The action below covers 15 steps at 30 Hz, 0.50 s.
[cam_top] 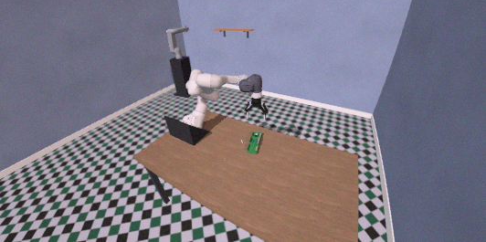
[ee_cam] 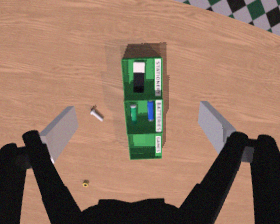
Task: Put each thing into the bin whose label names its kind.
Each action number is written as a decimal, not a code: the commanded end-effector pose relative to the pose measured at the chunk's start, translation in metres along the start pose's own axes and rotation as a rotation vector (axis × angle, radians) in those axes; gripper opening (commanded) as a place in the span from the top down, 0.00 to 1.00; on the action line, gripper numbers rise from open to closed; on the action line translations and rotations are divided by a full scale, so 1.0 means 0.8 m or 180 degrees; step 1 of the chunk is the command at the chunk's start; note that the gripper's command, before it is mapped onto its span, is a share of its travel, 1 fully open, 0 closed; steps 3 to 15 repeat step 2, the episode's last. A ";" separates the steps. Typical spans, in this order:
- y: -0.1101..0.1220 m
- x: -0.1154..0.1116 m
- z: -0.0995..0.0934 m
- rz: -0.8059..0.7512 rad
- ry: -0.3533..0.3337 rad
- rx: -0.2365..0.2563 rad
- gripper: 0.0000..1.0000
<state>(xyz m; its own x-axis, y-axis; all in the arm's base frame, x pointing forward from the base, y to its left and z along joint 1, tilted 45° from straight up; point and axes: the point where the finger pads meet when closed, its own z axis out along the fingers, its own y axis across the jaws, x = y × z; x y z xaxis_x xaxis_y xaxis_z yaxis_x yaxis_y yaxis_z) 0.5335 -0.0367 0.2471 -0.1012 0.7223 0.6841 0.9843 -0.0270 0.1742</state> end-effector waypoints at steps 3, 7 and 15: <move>0.000 0.001 -0.002 -0.0014 0.0010 0.0002 0.00; 0.000 0.001 -0.002 -0.0014 0.0010 0.0002 0.00; 0.000 0.001 -0.002 -0.0014 0.0010 0.0002 0.00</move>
